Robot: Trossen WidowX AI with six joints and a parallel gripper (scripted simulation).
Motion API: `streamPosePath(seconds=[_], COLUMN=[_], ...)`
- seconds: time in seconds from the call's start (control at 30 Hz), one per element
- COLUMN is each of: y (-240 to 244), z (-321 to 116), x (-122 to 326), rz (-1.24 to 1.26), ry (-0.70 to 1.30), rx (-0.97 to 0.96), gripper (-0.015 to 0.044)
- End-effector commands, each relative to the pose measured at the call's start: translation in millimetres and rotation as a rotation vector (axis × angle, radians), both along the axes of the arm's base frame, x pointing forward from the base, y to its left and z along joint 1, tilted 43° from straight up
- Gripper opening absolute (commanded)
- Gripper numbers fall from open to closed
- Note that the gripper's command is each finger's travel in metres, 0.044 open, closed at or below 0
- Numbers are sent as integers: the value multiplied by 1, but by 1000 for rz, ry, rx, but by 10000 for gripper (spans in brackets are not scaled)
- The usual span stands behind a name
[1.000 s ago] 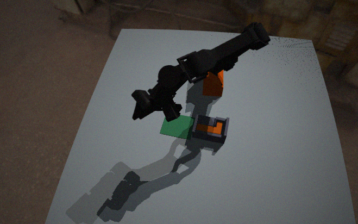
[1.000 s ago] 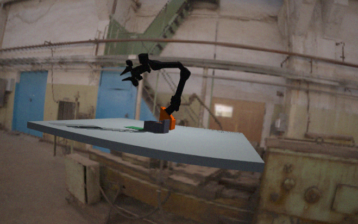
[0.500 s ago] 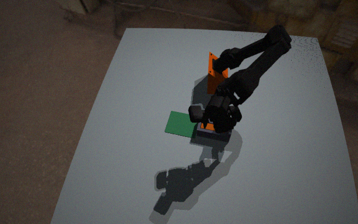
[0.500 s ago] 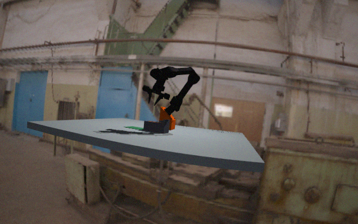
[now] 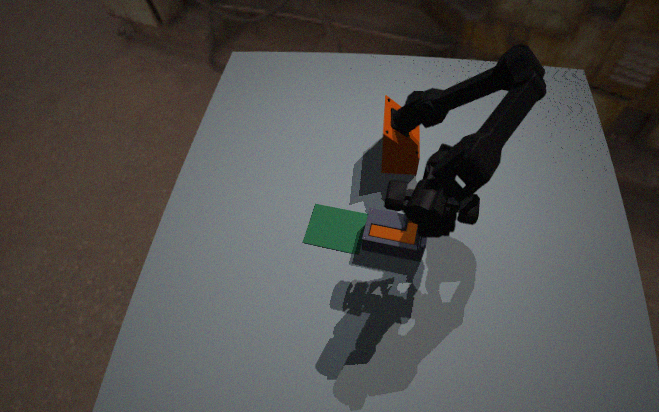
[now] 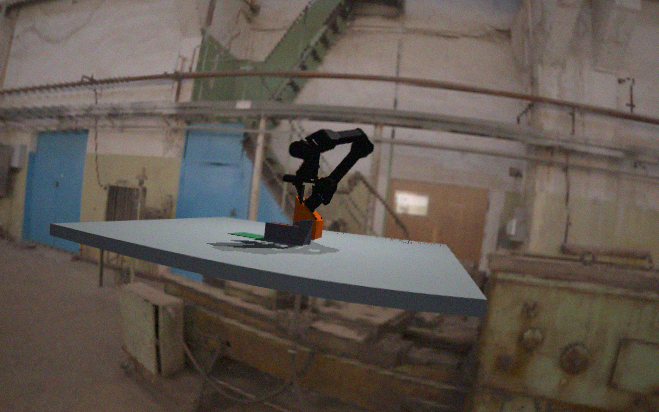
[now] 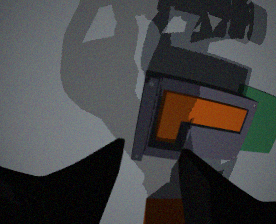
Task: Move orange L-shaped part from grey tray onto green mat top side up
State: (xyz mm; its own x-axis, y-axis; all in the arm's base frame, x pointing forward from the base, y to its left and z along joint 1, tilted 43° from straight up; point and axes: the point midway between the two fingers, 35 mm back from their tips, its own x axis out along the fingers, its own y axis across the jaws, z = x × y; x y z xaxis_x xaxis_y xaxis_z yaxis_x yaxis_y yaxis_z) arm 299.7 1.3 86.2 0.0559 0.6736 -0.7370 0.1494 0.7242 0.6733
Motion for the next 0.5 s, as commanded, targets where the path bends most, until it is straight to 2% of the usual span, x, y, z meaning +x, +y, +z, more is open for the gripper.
streamPosePath(seconds=[0.0, 0.17, 0.47], y=[12, 51, 54], z=[-11, -50, -53], x=[0, 1, 1], rz=[-4, -3, -3], ry=[12, 12, 12], rx=[9, 13, 14], gripper=[180, 180, 180])
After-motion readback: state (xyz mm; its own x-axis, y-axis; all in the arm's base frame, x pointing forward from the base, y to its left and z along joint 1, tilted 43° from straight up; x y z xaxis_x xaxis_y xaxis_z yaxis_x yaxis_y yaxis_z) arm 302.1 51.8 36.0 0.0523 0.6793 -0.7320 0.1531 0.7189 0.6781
